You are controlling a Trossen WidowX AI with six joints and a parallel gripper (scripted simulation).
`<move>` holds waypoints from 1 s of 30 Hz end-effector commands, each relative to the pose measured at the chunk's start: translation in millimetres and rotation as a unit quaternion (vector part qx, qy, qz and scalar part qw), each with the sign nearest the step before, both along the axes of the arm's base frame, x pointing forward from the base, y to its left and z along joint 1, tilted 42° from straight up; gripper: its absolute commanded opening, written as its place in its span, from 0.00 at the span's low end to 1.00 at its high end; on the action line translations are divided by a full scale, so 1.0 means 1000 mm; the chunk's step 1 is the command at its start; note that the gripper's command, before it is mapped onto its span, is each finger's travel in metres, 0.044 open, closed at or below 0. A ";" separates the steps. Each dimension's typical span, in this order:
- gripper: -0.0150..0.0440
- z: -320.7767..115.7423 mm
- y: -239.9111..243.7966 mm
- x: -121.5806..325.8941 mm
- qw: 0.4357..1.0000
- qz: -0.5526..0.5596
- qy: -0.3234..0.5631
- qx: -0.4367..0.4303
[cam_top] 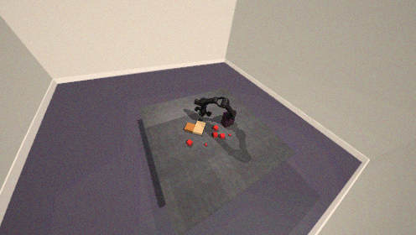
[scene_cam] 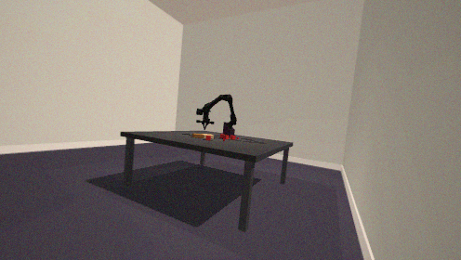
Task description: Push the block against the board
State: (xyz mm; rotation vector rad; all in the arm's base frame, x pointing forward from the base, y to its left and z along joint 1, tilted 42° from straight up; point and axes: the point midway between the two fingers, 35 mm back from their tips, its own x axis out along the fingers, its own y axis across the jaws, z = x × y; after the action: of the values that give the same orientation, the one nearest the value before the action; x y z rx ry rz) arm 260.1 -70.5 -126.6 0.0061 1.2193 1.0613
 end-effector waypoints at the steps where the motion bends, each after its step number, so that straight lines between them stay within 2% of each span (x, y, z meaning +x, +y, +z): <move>1: 0.25 0.011 0.013 0.026 1.000 0.026 -0.018 -0.004; 8: 0.25 0.066 0.077 0.104 0.991 0.099 -0.086 -0.002; 14: 0.25 0.120 0.150 0.142 0.978 0.157 -0.137 0.017; 17: 0.25 0.120 0.154 0.143 0.977 0.159 -0.138 0.018; 21: 0.25 0.083 0.187 0.141 0.977 0.159 -0.138 0.019; 30: 0.25 0.081 0.189 0.141 0.977 0.159 -0.138 0.019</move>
State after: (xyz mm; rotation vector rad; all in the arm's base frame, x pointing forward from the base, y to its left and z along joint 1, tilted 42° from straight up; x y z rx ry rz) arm 398.8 118.8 -47.6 -0.3106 0.9712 1.3194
